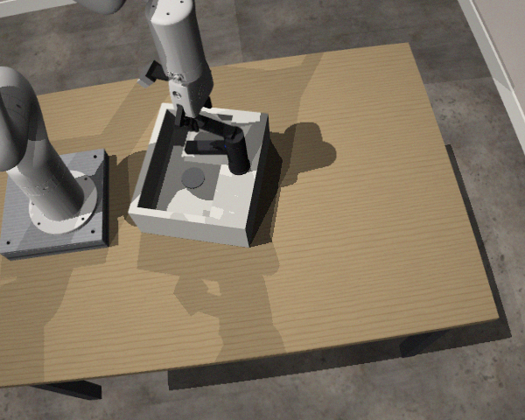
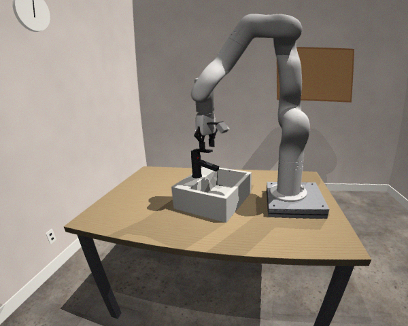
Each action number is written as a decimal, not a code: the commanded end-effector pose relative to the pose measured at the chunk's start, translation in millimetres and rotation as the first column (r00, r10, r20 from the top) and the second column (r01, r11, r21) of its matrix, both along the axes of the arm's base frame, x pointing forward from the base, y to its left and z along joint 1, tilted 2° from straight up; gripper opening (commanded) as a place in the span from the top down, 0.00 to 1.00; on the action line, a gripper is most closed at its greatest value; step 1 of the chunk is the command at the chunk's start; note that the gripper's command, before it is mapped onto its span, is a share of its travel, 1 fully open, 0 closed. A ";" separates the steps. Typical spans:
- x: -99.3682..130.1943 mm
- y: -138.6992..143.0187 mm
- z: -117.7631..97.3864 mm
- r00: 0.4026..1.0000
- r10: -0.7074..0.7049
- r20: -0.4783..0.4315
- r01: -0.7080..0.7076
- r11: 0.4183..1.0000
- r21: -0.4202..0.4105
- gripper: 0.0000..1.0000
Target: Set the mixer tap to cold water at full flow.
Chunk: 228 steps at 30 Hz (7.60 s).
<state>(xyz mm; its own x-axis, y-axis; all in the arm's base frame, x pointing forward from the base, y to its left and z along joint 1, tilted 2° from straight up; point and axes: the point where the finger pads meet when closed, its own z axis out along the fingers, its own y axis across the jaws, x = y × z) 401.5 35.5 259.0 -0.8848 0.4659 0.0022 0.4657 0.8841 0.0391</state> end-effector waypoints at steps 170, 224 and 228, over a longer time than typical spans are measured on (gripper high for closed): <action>2.0 -75.5 -36.3 0.551 0.834 0.024 -0.834 0.551 -0.031 1.00; 2.0 -75.5 -36.3 0.551 0.834 0.024 -0.834 0.551 -0.031 0.32; 2.0 -75.5 -36.3 0.551 0.834 0.024 -0.834 0.551 -0.031 0.32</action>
